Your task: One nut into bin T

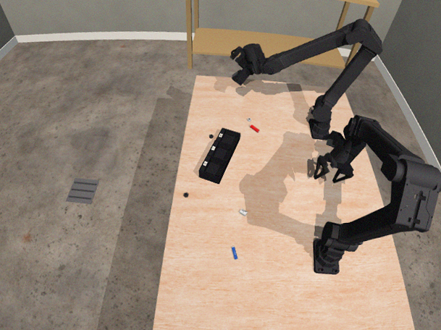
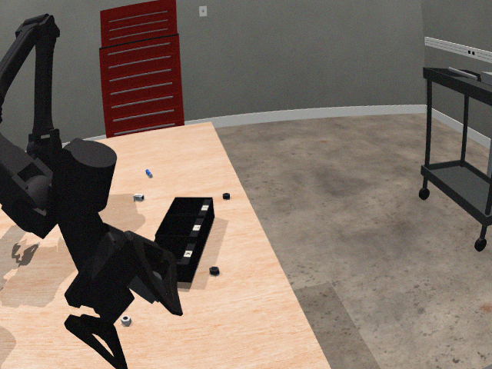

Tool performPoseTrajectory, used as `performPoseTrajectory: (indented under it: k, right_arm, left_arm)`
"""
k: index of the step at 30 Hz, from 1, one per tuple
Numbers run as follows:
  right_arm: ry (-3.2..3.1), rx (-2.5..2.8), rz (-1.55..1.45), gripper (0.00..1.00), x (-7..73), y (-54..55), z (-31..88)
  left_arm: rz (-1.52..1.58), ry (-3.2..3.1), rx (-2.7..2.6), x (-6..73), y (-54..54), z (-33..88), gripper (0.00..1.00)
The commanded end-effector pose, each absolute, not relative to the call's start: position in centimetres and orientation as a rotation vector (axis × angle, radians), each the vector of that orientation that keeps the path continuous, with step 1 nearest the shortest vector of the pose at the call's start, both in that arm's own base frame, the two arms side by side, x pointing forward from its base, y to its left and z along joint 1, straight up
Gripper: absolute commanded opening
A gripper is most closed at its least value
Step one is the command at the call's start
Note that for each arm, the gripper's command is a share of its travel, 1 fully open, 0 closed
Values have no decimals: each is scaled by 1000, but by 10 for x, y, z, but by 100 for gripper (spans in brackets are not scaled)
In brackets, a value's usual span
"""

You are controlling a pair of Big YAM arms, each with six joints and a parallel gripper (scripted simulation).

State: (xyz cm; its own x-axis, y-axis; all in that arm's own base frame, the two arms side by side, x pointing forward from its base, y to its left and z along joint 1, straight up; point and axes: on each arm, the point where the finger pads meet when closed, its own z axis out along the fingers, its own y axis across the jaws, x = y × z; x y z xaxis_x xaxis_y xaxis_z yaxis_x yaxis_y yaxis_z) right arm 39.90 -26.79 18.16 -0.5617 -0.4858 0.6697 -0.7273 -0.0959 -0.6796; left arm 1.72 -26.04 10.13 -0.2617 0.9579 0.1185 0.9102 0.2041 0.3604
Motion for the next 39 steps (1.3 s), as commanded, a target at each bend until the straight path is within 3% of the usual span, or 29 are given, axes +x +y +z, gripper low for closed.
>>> performPoseTrajectory:
  k: [1,39]
  right_arm:
    - [-1961,1340,1731,100,401,-269,186]
    - [-1983,1255,1699,100,381,-296,186]
  left_arm:
    - [538,2332,1820,17,-263,103,100]
    - [538,2332,1820,17,-263,103,100]
